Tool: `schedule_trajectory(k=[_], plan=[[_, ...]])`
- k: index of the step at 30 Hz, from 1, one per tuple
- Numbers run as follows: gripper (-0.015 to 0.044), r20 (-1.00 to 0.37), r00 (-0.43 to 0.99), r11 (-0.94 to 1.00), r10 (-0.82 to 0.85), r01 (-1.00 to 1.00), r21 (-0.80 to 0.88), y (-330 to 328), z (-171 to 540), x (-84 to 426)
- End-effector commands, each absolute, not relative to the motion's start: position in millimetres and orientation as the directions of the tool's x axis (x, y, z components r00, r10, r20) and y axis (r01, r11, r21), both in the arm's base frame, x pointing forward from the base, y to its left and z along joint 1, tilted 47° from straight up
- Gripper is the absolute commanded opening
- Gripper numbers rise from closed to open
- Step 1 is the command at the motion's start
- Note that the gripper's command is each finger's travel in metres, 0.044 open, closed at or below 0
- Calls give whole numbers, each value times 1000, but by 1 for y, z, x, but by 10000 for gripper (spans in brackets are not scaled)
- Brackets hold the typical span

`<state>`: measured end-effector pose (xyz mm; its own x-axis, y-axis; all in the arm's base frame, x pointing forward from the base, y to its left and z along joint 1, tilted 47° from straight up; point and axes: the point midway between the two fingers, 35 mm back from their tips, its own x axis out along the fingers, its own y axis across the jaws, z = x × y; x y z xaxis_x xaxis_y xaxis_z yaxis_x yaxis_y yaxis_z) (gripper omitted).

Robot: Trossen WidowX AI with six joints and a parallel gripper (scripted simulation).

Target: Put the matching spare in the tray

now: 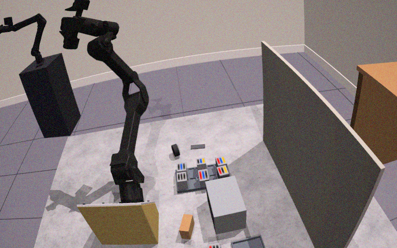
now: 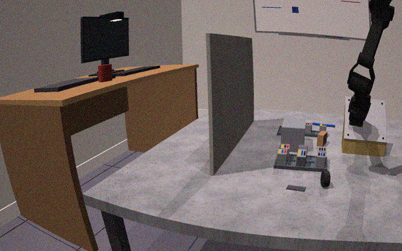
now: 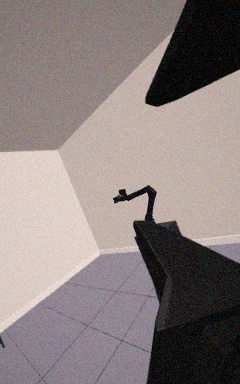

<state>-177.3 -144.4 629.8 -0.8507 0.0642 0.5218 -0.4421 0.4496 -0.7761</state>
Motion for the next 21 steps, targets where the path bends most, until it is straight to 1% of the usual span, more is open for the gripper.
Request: schedule_trajectory(k=[1, 2, 6, 8, 14, 21], plan=[[426, 522, -851, 450, 64, -442, -776, -144, 630, -177], [440, 522, -851, 450, 64, -442, -776, -144, 630, -177], [440, 522, -851, 450, 64, -442, -776, -144, 630, -177], [440, 527, -849, 446, 35, -459, -769, -153, 629, -176], [440, 544, -806, 380, -233, -591, -712, -234, 620, -158], [440, 499, -677, 238, -541, -693, -681, -324, 593, -114]])
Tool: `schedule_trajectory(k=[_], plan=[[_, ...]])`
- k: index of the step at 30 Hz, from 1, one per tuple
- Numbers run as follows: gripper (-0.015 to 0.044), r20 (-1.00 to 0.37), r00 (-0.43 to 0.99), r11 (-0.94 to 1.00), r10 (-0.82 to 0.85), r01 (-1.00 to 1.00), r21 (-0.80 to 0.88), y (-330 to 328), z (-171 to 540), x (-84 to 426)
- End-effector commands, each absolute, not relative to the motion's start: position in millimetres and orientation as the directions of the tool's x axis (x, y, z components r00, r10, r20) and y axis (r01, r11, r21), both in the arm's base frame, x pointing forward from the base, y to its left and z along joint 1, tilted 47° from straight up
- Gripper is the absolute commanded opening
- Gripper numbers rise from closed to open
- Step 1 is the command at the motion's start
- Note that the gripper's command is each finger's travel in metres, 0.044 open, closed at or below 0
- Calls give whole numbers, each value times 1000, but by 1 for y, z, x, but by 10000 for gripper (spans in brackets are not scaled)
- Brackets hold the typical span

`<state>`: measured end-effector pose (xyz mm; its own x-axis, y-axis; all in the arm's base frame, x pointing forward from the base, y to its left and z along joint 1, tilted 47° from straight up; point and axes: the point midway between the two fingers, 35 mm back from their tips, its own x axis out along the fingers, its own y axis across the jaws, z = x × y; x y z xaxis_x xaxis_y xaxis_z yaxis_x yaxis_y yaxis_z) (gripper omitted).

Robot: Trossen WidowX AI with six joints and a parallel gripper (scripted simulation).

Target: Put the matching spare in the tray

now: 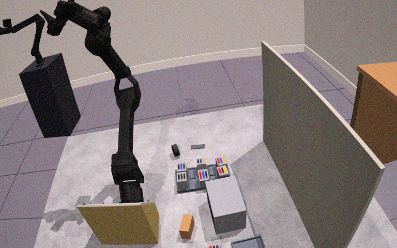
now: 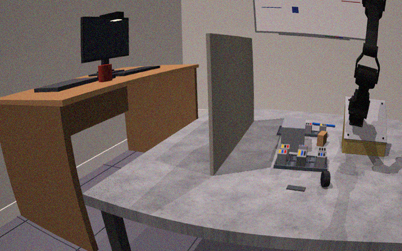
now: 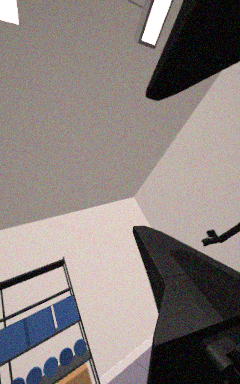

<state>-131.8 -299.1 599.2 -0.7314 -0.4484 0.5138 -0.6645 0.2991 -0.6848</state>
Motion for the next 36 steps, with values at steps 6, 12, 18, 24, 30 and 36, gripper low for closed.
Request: schedule_trajectory(k=[6, 12, 18, 24, 30, 36], plan=[[440, 402, -503, 104, -766, -713, -694, -389, 557, -57], [440, 234, -273, 10, -933, -669, -743, -441, 506, 15], [440, 22, -22, -5, -1000, -585, -811, -469, 445, 97], [440, -214, 216, 82, -953, -496, -864, -469, 378, 179], [440, -443, 404, 259, -800, -432, -864, -441, 309, 255], [440, -633, 513, 471, -579, -423, -774, -393, 248, 314]])
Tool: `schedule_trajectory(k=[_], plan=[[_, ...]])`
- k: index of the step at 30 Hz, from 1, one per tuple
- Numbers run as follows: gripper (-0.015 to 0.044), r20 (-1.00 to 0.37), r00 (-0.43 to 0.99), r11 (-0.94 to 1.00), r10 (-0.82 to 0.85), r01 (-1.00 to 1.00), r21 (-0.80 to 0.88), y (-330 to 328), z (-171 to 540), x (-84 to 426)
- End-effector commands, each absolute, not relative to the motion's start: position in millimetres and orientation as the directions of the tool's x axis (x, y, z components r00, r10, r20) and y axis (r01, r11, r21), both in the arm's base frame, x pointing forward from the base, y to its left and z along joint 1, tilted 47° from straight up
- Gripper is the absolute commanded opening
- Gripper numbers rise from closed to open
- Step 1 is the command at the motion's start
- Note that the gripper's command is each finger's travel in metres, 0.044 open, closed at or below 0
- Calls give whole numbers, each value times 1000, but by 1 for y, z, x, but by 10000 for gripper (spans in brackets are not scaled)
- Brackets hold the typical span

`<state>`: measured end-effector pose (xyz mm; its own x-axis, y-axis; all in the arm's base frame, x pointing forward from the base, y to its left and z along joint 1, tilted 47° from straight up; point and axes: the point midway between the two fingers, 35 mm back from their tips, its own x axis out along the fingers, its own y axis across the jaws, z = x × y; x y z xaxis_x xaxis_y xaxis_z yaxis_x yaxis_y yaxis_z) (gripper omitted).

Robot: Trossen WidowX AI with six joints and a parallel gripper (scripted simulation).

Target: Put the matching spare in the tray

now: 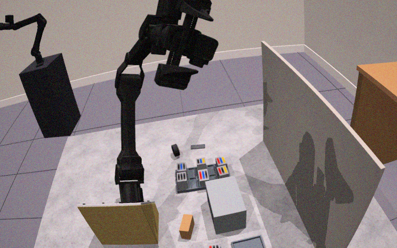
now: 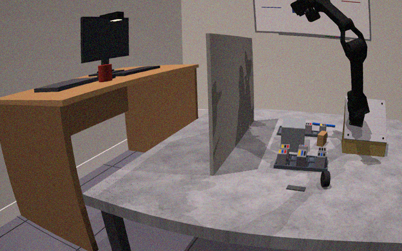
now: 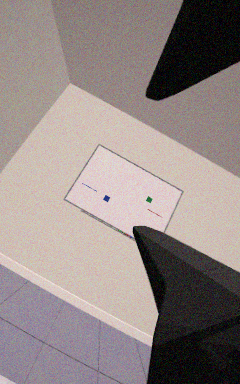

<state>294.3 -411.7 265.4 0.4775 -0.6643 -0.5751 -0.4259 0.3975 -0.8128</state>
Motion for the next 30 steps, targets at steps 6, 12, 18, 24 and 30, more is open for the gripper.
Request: schedule_trajectory(k=[6, 12, 18, 24, 30], plan=[[440, -796, 540, 682, -274, -474, -557, -323, 191, 361], [440, -882, 469, 819, 51, -525, -232, -238, 145, 387], [440, -884, 311, 844, 350, -513, 154, -151, 115, 394], [440, -783, 78, 752, 617, -352, 557, -62, 100, 386], [440, -683, -58, 666, 728, -176, 725, -15, 99, 377]])
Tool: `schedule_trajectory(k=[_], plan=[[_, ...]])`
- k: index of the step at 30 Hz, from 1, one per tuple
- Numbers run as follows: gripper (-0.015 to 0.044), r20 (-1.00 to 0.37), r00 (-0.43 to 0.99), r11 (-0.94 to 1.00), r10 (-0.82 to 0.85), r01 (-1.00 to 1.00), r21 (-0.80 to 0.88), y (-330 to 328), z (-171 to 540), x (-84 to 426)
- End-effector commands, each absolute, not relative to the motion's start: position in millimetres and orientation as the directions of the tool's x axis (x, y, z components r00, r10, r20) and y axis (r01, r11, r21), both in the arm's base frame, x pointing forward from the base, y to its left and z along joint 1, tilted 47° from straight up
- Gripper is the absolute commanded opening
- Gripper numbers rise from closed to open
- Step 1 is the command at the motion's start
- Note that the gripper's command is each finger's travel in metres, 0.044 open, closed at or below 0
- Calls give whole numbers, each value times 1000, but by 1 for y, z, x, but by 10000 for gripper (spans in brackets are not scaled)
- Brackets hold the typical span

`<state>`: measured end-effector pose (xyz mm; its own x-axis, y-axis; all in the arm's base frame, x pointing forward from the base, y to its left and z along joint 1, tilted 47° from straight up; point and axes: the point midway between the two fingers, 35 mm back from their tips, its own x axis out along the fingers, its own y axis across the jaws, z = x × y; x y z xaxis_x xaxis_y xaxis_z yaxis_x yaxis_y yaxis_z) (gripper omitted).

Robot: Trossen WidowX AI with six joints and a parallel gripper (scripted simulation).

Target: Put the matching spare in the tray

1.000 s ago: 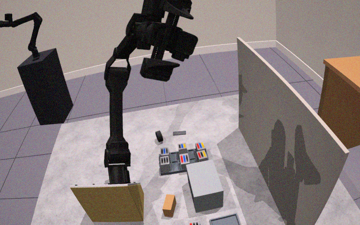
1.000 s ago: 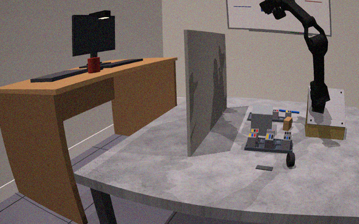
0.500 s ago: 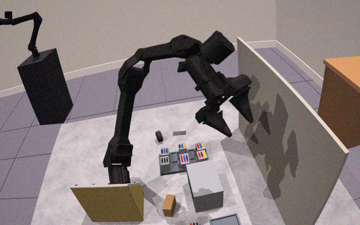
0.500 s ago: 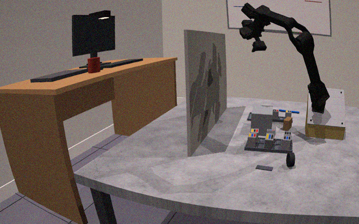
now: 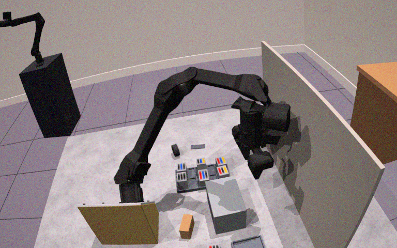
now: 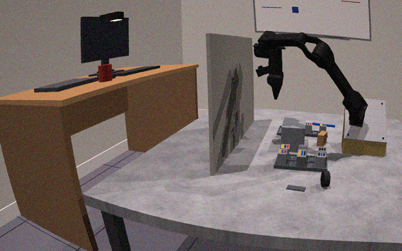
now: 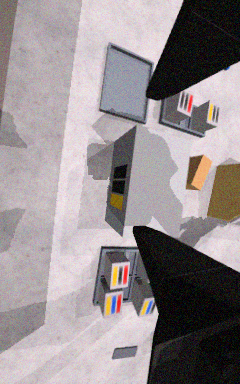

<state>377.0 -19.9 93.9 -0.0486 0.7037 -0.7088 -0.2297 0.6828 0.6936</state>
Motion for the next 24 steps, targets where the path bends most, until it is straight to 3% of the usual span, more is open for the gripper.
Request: schedule_trajectory(k=[1, 19, 24], plan=[[440, -683, -58, 666, 728, -176, 725, -15, 99, 377], [440, -684, -58, 670, 727, -161, 725, -17, 96, 376], [440, -705, -51, 693, 708, 246, 678, -67, 38, 343]])
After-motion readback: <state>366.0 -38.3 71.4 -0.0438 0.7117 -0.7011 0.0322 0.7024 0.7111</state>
